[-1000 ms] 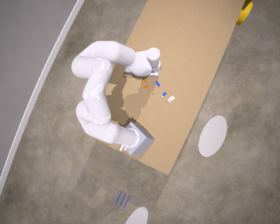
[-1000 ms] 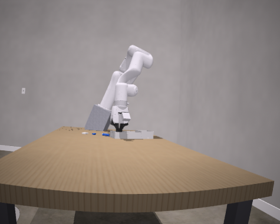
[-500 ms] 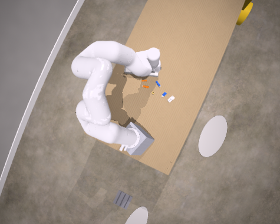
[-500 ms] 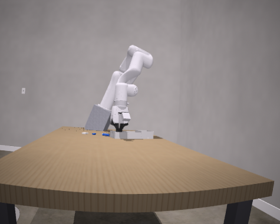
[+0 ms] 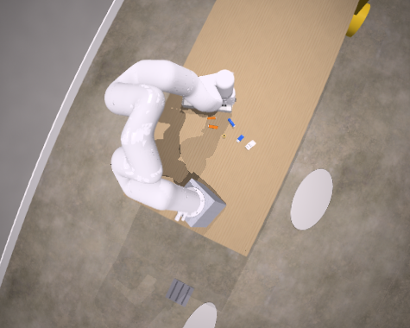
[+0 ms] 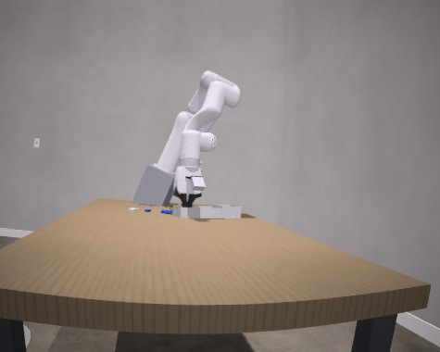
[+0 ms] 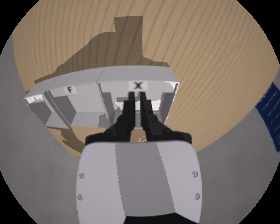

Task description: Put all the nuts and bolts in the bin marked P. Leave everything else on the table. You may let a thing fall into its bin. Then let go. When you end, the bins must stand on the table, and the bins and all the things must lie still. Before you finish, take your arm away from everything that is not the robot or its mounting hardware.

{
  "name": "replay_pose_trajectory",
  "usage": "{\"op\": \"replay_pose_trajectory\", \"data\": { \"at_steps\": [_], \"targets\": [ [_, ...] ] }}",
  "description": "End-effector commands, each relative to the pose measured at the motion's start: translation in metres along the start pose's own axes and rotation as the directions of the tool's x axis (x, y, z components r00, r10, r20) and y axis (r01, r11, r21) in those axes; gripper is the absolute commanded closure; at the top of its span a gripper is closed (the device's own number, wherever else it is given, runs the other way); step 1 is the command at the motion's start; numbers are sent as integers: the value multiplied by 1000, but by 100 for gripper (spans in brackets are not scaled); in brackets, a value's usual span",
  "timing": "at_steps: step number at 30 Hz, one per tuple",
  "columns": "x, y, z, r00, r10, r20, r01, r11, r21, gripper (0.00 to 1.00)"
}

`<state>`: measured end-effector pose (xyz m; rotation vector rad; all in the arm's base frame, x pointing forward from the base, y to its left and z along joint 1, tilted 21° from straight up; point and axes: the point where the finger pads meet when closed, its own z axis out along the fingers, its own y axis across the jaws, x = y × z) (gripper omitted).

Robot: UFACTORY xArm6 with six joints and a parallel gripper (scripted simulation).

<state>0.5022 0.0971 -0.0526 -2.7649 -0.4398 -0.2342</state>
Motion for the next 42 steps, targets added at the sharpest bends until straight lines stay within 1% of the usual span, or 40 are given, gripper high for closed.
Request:
{"op": "replay_pose_trajectory", "data": {
  "at_steps": [1, 26, 29, 31, 36, 40, 42],
  "targets": [
    [2, 0, -1, 1000, 0, -3, 0, 1000, -1, 93],
    [2, 0, -31, 1000, 0, -3, 0, 1000, -1, 93],
    [1, 0, -43, 1000, 0, -4, 0, 1000, -1, 93],
    [1, 0, -43, 1000, 0, -4, 0, 1000, -1, 93],
    [1, 0, -61, 1000, -1, -4, 1, 1000, -1, 93],
    [2, 0, -61, 1000, -1, -4, 1, 1000, -1, 93],
    [2, -10, -61, 1000, -1, -4, 1, 1000, -1, 93]
  ]
}}
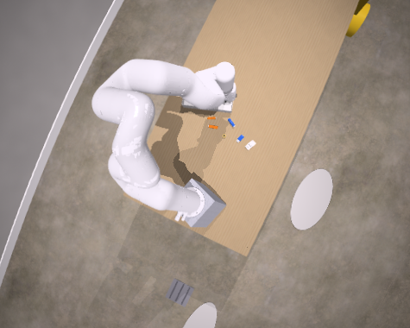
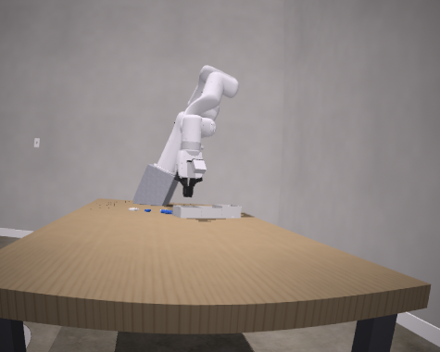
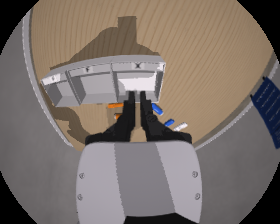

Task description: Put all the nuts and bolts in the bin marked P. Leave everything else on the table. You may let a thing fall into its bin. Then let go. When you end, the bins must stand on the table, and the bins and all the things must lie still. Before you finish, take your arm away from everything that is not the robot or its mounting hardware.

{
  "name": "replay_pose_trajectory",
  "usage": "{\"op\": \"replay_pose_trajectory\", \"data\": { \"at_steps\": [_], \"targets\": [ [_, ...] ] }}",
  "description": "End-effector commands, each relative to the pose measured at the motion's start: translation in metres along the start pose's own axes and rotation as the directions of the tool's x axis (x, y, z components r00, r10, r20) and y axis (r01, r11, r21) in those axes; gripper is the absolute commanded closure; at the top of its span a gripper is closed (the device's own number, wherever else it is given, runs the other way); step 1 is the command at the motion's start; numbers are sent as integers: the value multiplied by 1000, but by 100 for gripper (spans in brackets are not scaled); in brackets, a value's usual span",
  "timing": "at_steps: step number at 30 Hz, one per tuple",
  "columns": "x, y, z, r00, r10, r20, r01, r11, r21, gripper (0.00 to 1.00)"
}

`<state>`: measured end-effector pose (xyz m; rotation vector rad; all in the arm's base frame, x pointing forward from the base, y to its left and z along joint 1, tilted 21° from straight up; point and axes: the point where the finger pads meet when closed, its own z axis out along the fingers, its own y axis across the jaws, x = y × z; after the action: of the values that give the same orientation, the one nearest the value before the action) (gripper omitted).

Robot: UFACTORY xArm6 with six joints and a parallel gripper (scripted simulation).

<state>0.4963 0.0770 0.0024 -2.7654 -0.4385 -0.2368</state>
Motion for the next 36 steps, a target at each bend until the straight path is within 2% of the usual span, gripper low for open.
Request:
{"op": "replay_pose_trajectory", "data": {
  "at_steps": [1, 4, 6, 17, 23, 36],
  "targets": [
    [2, -14, -2, 1000, -1, -2, 1, 1000, 0, 93],
    [2, -30, -2, 1000, -1, -2, 1, 1000, 0, 93],
    [2, -30, -2, 1000, -1, -2, 1, 1000, 0, 93],
    [4, -84, -2, 1000, -1, -2, 1, 1000, 0, 93],
    [4, -84, -2, 1000, -1, -2, 1, 1000, 0, 93],
    [4, -84, 33, 1000, -1, -2, 1, 1000, 0, 93]
  ]
}}
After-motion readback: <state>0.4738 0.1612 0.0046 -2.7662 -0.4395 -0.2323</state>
